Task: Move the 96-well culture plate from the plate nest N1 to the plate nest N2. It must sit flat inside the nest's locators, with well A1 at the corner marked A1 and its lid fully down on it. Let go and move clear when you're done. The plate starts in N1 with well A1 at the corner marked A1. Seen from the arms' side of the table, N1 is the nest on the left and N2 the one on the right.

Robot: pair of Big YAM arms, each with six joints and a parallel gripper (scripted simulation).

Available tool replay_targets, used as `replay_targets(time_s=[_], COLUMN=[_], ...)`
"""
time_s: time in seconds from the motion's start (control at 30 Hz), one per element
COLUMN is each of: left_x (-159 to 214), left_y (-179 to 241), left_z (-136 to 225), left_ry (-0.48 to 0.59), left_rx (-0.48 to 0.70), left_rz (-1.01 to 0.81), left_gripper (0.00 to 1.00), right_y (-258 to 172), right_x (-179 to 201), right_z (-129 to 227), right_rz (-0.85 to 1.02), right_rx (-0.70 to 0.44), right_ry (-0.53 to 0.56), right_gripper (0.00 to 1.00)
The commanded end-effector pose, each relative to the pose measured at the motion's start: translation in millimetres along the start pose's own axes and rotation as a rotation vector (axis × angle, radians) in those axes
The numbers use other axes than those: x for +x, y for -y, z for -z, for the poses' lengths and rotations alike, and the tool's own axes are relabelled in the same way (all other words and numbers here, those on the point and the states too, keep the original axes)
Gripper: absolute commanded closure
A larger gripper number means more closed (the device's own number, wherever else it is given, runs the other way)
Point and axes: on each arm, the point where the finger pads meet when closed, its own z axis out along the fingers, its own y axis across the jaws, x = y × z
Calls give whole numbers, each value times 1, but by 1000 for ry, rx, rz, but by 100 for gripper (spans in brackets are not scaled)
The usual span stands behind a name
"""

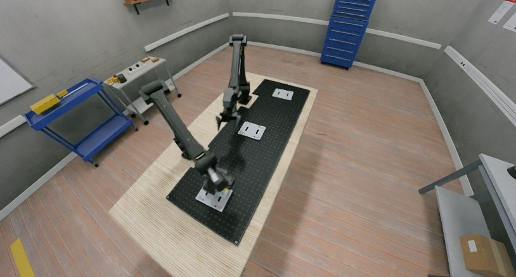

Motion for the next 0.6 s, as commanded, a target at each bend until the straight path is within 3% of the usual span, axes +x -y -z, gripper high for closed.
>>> replay_targets(time_s=[0.0, 0.3, 0.57], left_x=[-44, -30, -28], left_y=[20, 46, 40], left_z=[-30, -44, -45], left_ry=[109, 108, 102], left_rx=[32, 72, 63], left_rz=[-21, -28, -27], left_gripper=[0, 0, 0], right_y=[23, 51, 45], right_x=[-9, -1, -10], right_z=[8, 13, 10], right_rz=[89, 34, 49], right_rx=[4, 9, 6], right_ry=[38, 42, 37], right_gripper=[17, 17, 17])
